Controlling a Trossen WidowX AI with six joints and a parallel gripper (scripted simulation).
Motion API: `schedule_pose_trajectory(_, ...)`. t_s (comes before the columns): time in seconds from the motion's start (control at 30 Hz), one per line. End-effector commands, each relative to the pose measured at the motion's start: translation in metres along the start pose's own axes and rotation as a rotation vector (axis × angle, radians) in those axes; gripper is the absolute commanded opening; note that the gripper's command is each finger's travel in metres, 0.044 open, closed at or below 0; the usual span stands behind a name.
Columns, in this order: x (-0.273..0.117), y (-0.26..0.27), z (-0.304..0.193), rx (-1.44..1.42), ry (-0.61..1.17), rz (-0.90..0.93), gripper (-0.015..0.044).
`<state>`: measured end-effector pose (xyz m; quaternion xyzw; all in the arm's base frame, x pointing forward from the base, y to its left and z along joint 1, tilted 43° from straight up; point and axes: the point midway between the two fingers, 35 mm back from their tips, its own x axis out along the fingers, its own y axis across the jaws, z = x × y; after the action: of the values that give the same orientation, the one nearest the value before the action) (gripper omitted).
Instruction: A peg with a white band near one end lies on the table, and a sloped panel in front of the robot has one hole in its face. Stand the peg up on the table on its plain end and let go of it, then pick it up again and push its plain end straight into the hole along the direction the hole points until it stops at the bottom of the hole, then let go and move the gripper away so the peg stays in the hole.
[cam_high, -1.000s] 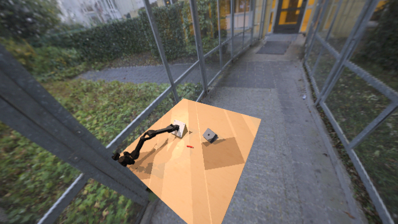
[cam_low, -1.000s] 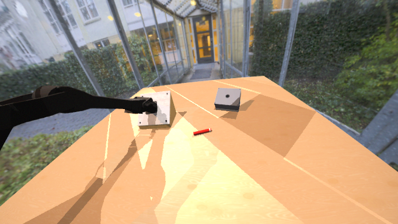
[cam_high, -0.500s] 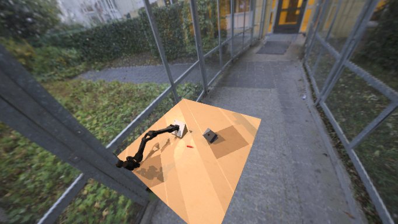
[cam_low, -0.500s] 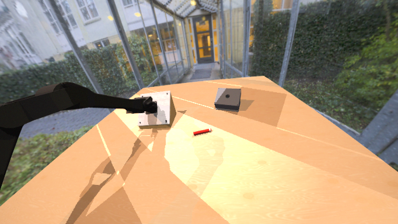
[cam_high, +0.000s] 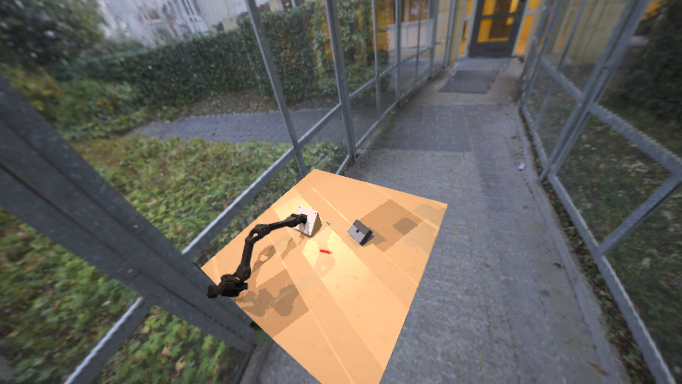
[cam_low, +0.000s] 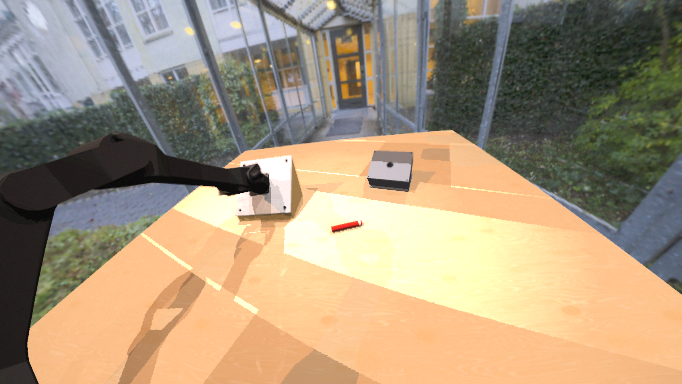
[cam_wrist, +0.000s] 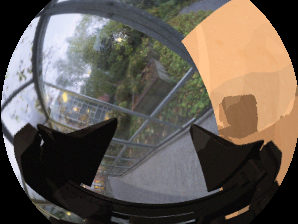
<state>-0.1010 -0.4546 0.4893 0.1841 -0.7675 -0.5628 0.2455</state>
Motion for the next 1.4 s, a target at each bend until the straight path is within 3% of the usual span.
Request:
schedule_pose_trajectory(0.0, -0.012, 0.012, -0.006, -0.029, 0.048, 0.008, 0.0440)
schedule_pose_trajectory(0.73, -0.100, -0.026, -0.073, -0.252, 0.317, -0.094, 0.0440)
schedule_pose_trajectory(1.37, -0.195, -0.089, -0.110, -0.714, 0.613, -0.149, 0.0440)
